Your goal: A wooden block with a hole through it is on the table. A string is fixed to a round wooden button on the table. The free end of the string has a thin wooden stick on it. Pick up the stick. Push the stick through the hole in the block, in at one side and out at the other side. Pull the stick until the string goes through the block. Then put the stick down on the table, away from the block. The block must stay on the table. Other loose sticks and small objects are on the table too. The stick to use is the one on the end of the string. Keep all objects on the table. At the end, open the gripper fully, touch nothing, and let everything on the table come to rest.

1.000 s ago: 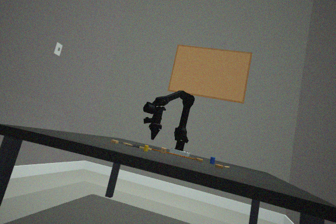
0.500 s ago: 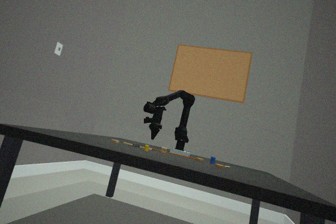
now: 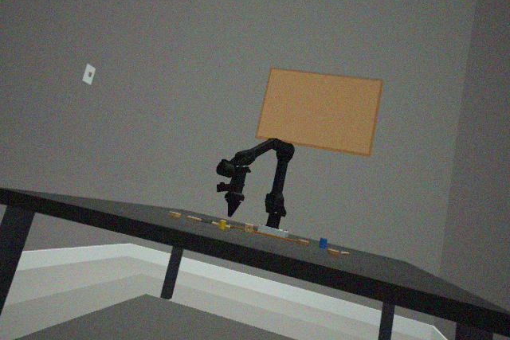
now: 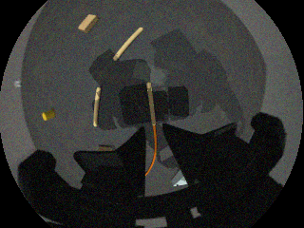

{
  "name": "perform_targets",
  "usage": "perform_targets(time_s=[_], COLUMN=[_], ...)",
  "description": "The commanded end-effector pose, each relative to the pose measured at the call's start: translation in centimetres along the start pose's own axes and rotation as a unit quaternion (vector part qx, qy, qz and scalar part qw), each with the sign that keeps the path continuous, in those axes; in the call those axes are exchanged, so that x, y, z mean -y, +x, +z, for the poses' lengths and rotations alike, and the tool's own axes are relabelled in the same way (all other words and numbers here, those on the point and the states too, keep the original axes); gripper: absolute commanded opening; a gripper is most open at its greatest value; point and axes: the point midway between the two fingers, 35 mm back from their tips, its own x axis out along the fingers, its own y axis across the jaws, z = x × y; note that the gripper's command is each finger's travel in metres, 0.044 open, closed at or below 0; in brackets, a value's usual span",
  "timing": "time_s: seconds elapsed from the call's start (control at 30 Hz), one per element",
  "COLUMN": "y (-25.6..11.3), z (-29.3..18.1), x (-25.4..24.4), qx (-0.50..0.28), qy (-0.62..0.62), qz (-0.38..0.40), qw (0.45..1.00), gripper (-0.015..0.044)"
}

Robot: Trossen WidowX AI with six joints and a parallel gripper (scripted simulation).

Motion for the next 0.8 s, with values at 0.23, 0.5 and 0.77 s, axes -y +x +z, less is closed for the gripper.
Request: perform_targets(time_s=[0.23, 0.5, 0.77], y=[2.3, 3.6, 3.8], z=[-0.3, -0.5, -0.5], x=[0.3, 0.4, 0.4], qx=[-0.006, -0.007, -0.007], qy=[0.002, 0.002, 0.002], qz=[-0.007, -0.007, -0.007], qw=[1.0, 1.0, 1.0], gripper=[0.0122, 0.0122, 0.0122])
